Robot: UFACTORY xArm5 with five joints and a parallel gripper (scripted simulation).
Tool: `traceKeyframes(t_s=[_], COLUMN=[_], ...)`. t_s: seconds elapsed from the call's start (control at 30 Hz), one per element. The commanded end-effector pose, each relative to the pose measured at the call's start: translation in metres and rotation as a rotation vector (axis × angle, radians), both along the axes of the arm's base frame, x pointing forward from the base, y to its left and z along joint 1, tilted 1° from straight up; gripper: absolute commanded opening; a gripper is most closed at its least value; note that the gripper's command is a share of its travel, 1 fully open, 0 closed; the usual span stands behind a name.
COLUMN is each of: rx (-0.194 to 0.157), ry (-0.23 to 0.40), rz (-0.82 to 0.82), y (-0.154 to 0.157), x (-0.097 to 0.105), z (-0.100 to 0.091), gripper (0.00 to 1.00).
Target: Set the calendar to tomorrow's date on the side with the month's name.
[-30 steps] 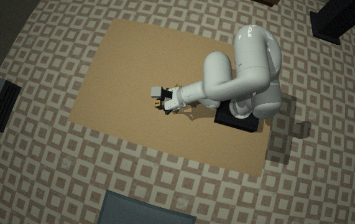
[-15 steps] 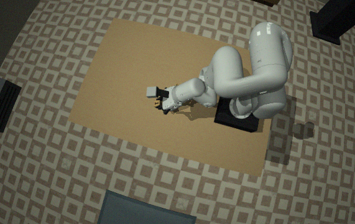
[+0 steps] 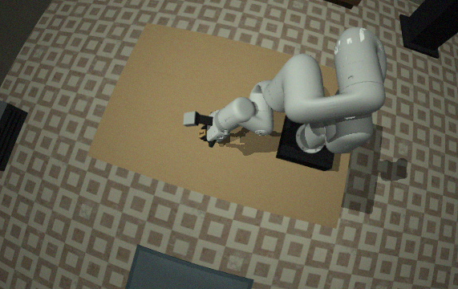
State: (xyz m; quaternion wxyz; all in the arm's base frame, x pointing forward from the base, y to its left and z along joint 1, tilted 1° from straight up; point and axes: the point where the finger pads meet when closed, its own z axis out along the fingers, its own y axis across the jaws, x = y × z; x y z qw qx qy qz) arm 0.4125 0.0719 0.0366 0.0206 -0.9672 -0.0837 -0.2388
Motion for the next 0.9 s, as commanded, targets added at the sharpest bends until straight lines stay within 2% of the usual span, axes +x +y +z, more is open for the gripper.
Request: traceKeyframes(t_s=[0.0,0.1,0.17,0.3,0.47,0.67,0.87], rx=[-0.005,-0.013,-0.013,-0.026,-0.029,-0.049,-0.052], ry=[0.029,0.072,0.072,0.147,0.169,0.283,0.297], rz=[0.000,0.000,0.000,0.000,0.000,0.001,0.001], y=[0.0002,0.0005,0.0005,0.0008,0.0008,0.0013,0.0014], x=[0.0012,0.0025,0.0025,0.0034,0.0036,0.0058,0.0060], z=[0.0001,-0.0004,-0.0004,0.0007,0.0011,0.0016,0.0017], gripper=[0.29,0.29,0.29,0.29,0.29,0.29,0.29])
